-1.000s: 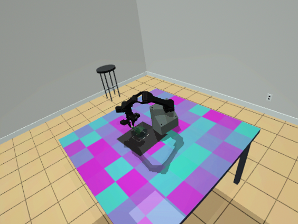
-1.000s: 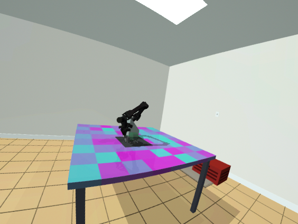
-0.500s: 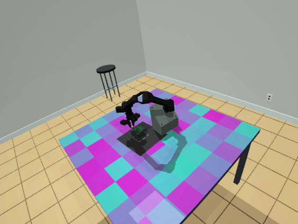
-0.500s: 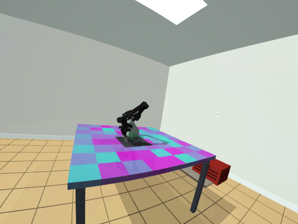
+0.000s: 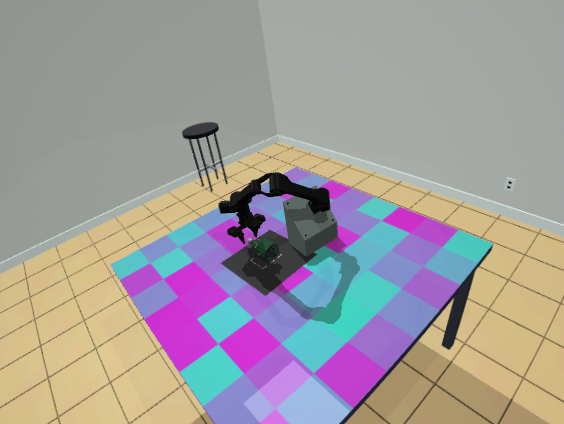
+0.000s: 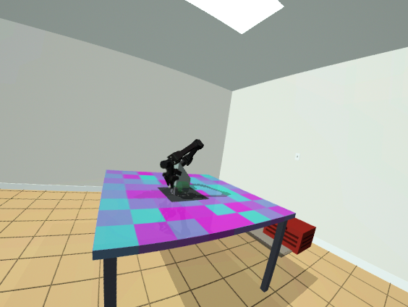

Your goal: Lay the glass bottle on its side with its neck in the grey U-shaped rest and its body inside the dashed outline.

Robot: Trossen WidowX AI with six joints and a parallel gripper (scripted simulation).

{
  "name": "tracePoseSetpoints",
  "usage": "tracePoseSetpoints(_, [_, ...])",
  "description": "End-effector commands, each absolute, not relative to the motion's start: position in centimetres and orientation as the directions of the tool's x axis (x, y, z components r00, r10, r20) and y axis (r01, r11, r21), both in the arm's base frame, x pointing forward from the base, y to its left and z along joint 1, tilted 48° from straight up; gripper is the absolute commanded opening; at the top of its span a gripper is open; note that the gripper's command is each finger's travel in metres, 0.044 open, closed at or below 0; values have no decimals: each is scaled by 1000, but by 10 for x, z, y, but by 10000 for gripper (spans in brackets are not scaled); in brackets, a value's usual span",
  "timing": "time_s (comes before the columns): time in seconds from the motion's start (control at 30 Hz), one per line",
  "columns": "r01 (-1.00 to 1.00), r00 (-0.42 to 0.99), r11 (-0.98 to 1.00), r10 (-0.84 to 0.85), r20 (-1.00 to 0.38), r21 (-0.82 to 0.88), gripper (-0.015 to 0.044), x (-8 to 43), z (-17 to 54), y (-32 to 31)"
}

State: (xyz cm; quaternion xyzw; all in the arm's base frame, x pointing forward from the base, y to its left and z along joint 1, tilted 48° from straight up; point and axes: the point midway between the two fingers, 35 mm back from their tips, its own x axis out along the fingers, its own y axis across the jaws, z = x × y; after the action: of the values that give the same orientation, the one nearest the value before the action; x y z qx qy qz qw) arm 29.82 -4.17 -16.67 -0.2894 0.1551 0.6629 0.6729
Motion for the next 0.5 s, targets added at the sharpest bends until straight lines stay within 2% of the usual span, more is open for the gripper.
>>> tracePoseSetpoints(0.0, [-982,73,-46,803,-591,-185,420,298,-167,-42])
tracePoseSetpoints(0.03, [-982,71,-48,800,-595,-183,440,299,-165,-43])
tracePoseSetpoints(0.23, [-987,20,-94,736,-677,-131,440,300,-125,-82])
tracePoseSetpoints(0.47, [-987,16,-97,732,-681,-127,440,293,-119,-88])
